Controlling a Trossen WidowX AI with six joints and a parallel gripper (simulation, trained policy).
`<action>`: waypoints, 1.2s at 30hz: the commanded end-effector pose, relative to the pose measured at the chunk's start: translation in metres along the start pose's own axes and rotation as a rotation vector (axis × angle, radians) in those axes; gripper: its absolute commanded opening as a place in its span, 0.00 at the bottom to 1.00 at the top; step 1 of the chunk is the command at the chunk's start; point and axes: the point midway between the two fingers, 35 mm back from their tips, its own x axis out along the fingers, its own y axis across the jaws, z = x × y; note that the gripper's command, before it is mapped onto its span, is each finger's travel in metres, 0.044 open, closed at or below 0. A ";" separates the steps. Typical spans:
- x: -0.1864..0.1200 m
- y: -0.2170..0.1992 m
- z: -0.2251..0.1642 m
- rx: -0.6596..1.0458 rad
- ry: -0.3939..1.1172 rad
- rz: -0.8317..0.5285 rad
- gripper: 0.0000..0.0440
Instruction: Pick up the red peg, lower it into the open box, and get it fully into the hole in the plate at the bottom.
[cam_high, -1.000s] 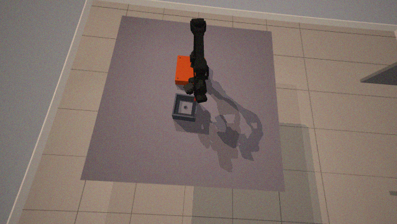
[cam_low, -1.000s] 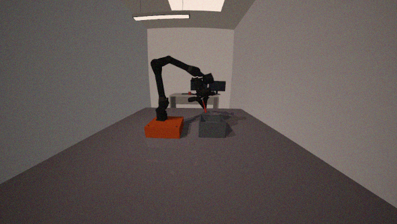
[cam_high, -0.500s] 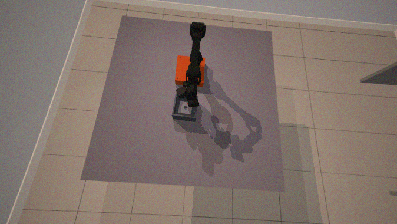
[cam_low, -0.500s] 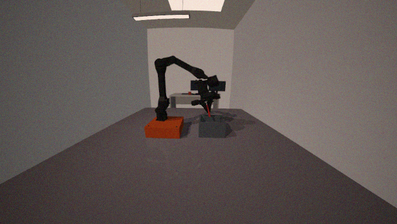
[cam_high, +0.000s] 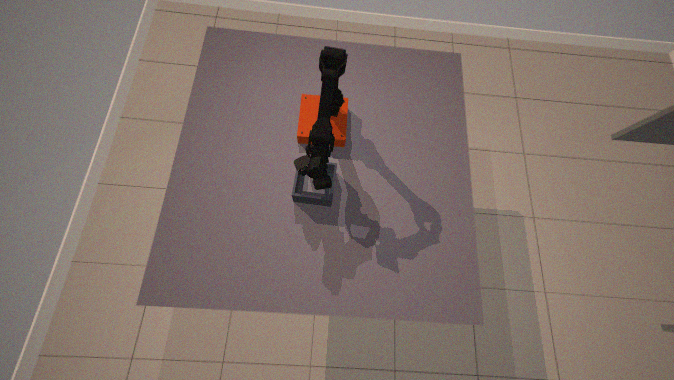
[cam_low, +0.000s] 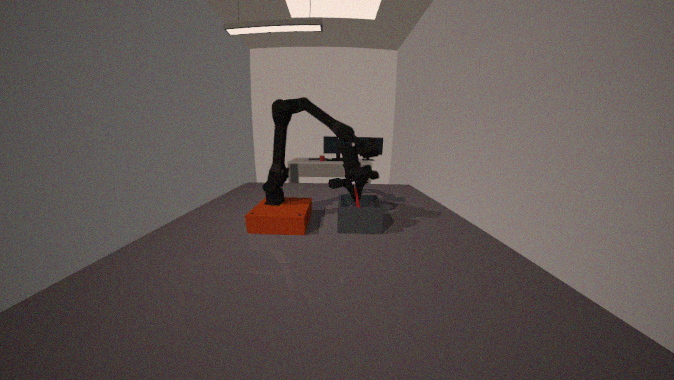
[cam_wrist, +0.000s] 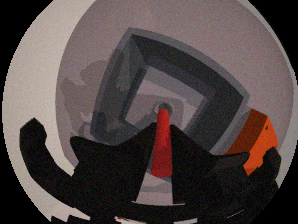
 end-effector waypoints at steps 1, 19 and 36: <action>0.014 -0.001 0.002 -0.017 0.014 -0.026 0.20; 0.026 0.024 0.034 -0.067 0.000 -0.037 0.91; 0.018 0.047 0.094 -0.024 -0.112 0.035 1.00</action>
